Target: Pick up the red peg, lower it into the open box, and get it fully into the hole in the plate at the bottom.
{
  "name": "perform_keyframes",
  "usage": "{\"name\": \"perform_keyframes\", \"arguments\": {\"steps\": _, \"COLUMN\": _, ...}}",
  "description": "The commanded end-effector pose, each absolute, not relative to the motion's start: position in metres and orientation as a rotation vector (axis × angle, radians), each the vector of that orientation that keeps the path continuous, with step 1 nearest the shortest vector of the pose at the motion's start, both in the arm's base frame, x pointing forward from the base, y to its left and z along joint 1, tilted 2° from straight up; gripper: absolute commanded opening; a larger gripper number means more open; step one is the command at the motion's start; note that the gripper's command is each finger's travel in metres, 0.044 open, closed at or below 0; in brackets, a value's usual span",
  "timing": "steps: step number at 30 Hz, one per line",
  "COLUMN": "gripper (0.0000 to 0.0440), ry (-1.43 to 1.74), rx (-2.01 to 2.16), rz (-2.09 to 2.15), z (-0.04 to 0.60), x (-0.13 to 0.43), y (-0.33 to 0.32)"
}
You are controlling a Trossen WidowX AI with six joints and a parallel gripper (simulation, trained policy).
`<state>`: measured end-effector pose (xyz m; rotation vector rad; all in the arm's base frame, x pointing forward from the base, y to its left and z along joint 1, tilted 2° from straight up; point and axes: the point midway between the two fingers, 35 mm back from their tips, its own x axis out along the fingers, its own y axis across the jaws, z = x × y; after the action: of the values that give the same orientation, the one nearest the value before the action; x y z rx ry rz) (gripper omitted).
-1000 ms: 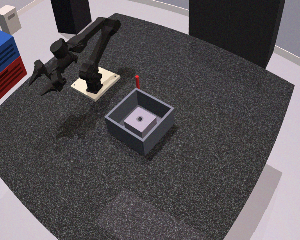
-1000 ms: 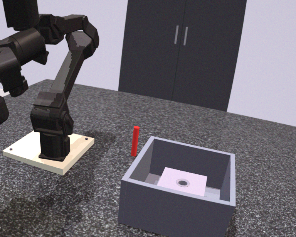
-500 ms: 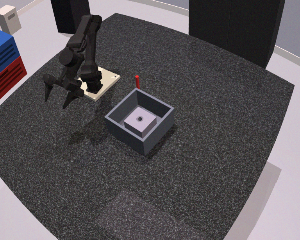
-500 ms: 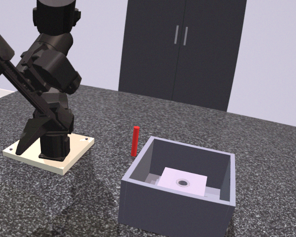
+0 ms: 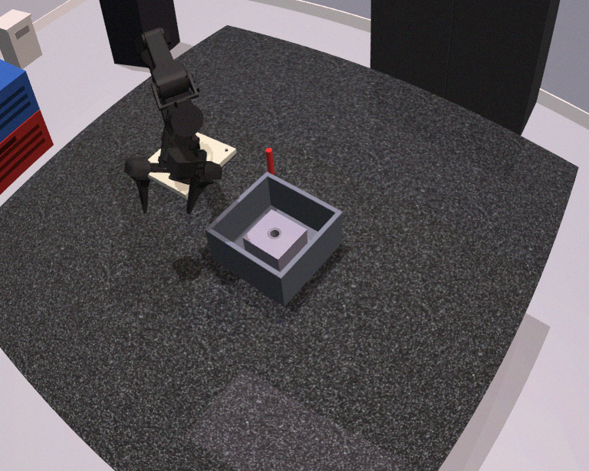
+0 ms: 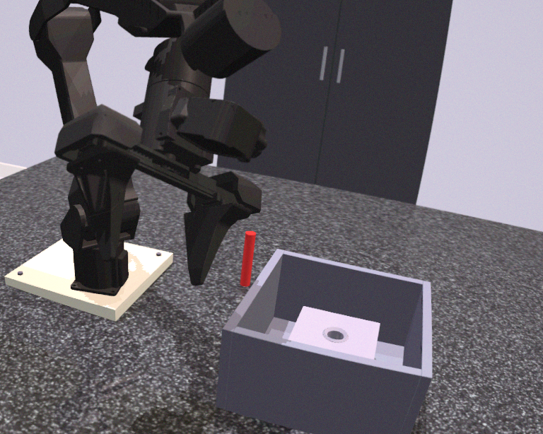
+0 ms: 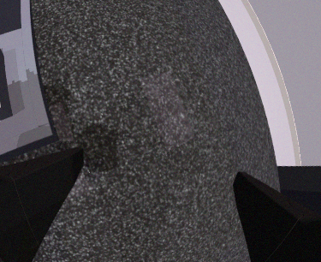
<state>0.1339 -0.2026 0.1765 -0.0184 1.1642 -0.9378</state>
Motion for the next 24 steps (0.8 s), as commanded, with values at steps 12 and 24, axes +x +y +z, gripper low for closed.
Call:
{"name": "perform_keyframes", "arguments": {"steps": 12, "gripper": 0.044, "ry": 1.158, "rx": 0.229, "rz": -0.781, "z": 0.166, "x": 0.206, "y": -0.122}}
{"name": "perform_keyframes", "arguments": {"steps": 24, "gripper": 0.044, "ry": 1.237, "rx": 0.415, "rz": -0.72, "z": 0.153, "x": 0.231, "y": -0.032}}
